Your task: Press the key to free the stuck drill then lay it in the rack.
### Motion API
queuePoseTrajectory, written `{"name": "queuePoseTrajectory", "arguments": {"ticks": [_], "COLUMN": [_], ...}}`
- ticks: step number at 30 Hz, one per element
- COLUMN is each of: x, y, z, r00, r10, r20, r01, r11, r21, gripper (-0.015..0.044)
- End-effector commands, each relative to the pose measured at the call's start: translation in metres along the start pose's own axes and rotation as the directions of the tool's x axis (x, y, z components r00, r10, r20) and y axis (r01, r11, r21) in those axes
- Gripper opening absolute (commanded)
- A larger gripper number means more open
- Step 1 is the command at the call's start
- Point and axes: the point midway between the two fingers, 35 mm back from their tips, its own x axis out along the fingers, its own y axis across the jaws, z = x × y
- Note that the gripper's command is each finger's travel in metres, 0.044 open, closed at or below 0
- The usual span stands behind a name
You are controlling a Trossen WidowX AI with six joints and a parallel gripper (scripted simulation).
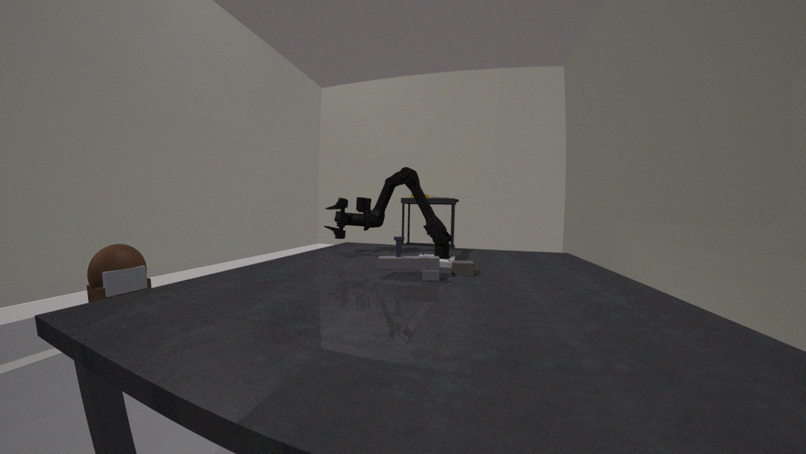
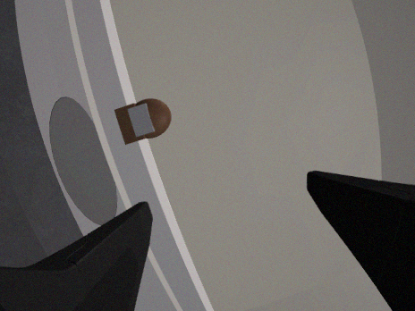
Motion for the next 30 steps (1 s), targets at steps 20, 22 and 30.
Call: {"name": "queuePoseTrajectory", "arguments": {"ticks": [20,22,30], "x": [-0.006,-0.020,-0.105], "y": [0.043,0.047,0.062], "z": [0.185,0.217,0.323], "r00": [0.869,0.819,0.543], "r10": [0.420,0.488,0.750], "r20": [0.262,0.301,0.376], "r01": [-0.479,-0.562,-0.839], "r11": [0.846,0.787,0.504], "r21": [0.232,0.253,0.205], "gripper": [0.0000,0.0000,0.0000]}}
